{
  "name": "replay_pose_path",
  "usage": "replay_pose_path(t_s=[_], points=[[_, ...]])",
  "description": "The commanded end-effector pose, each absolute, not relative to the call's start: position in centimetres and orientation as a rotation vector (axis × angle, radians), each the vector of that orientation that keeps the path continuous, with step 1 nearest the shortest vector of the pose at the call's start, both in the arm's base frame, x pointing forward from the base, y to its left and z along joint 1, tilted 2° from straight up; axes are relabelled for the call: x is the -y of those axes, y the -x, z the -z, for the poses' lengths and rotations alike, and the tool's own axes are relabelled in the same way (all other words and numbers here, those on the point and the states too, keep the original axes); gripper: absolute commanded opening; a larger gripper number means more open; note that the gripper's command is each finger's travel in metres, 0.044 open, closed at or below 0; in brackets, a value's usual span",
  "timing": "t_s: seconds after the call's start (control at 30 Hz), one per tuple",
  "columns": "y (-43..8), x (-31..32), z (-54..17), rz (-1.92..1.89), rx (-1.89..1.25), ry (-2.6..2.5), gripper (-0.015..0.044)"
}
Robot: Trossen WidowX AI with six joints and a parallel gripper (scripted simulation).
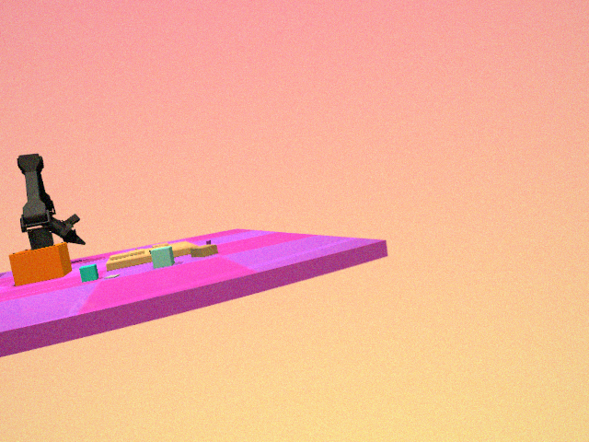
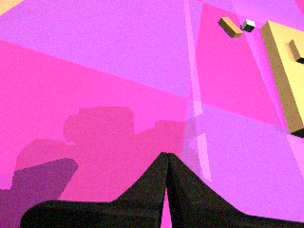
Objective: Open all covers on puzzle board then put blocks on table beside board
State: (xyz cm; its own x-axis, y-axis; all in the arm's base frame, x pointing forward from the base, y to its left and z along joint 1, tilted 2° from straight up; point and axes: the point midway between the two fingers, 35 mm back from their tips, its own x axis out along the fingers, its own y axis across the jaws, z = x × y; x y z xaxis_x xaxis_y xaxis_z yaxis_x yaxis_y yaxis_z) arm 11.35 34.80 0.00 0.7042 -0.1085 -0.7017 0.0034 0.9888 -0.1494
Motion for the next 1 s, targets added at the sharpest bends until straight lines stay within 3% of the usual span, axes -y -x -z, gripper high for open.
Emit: replay_pose_path(t_s=[0.0,0.97], points=[[-13.1,-34.0,-0.3,0.101,-0.811,0.147,0.0],[-26.4,-24.1,0.3,0.281,-1.2,0.174,0.0]])
